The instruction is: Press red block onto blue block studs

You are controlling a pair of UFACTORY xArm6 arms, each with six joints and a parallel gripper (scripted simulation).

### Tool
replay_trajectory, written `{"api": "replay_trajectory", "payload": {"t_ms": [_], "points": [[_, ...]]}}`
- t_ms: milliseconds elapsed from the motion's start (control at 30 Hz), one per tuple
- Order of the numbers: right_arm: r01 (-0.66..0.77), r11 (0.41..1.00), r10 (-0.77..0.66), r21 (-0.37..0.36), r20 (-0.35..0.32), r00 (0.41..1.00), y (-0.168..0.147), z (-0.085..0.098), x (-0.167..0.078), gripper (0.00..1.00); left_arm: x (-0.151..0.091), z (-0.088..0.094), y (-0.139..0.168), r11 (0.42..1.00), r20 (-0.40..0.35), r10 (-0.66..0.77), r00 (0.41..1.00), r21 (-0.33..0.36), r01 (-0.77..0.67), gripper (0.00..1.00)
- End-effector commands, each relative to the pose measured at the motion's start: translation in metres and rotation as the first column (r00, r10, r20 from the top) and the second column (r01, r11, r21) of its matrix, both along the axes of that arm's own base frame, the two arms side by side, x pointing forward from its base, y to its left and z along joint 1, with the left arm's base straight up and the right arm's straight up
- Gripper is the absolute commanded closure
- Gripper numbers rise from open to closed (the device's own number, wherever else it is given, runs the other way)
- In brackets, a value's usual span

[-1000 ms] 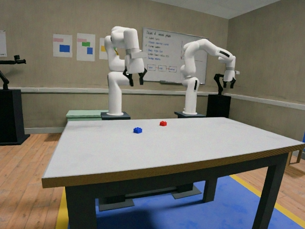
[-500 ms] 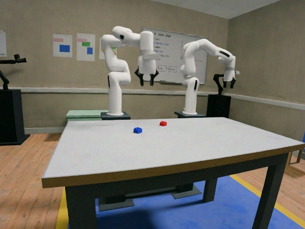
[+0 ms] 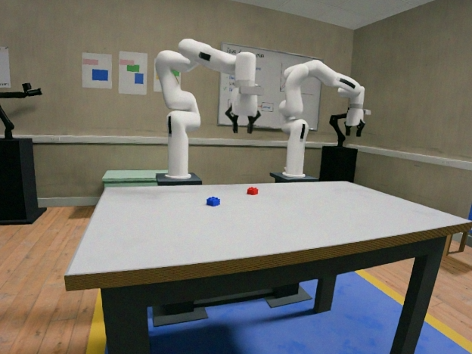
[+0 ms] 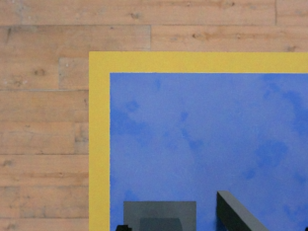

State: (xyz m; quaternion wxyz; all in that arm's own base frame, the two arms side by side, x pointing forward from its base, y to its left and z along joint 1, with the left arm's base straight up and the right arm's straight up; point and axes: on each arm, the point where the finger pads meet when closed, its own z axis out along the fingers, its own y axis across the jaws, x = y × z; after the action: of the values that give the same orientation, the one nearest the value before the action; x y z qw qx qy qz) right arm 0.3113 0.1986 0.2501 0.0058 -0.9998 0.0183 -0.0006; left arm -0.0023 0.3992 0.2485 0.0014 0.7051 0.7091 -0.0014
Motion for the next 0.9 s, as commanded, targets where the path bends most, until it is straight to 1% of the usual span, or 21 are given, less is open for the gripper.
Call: {"api": "replay_trajectory", "payload": {"t_ms": [0, 100, 133, 200, 333, 667, 700, 767, 867], "points": [[0.007, 1.0, -0.007, -0.011, 0.001, 1.0, 0.013, 0.0, 0.001, 0.41, 0.0, 0.001, 0.001, 1.0, 0.0, 0.0, 1.0, 0.004, 0.0, 0.0], [0.007, 1.0, -0.007, -0.011, 0.001, 1.0, 0.013, 0.0, 0.001, 0.41, 0.0, 0.001, 0.001, 1.0, 0.0, 0.0, 1.0, 0.004, 0.0, 0.0], [0.005, 1.0, -0.005, -0.007, 0.002, 1.0, 0.021, 0.001, -0.002, 0.41, 0.0, 0.001, 0.001, 1.0, 0.0, 0.0, 1.0, 0.004, 0.0, 0.0], [0.005, 1.0, -0.005, -0.007, 0.002, 1.0, 0.021, 0.001, -0.002, 0.41, 0.0, 0.001, 0.001, 1.0, 0.0, 0.0, 1.0, 0.004, 0.0, 0.0], [0.007, 1.0, -0.007, -0.01, 0.001, 1.0, 0.065, 0.001, -0.009, 0.41, 0.0, 0.001, 0.001, 1.0, 0.0, 0.0, 1.0, 0.004, 0.0, 0.0], [0.007, 1.0, -0.007, -0.01, 0.001, 1.0, 0.065, 0.001, -0.009, 0.41, 0.0, 0.001, 0.001, 1.0, 0.0, 0.0, 1.0, 0.004, 0.0, 0.0], [-0.053, 0.999, 0.053, -0.009, 0.001, 0.999, 0.06, -0.014, -0.003, 0.41, 0.0, 0.001, 0.001, 1.0, 0.0, 0.0, 1.0, 0.004, 0.0, 0.0], [-0.053, 0.999, 0.053, -0.009, 0.001, 0.999, 0.06, -0.014, -0.003, 0.41, 0.0, 0.001, 0.001, 1.0, 0.0, 0.0, 1.0, 0.004, 0.0, 0.0], [-0.231, 0.973, 0.231, -0.01, 0.001, 0.973, 0.052, -0.058, 0.016, 0.41, 0.0, 0.001, 0.001, 1.0, 0.0, 0.0, 1.0, 0.004, 0.0, 0.0]]}}
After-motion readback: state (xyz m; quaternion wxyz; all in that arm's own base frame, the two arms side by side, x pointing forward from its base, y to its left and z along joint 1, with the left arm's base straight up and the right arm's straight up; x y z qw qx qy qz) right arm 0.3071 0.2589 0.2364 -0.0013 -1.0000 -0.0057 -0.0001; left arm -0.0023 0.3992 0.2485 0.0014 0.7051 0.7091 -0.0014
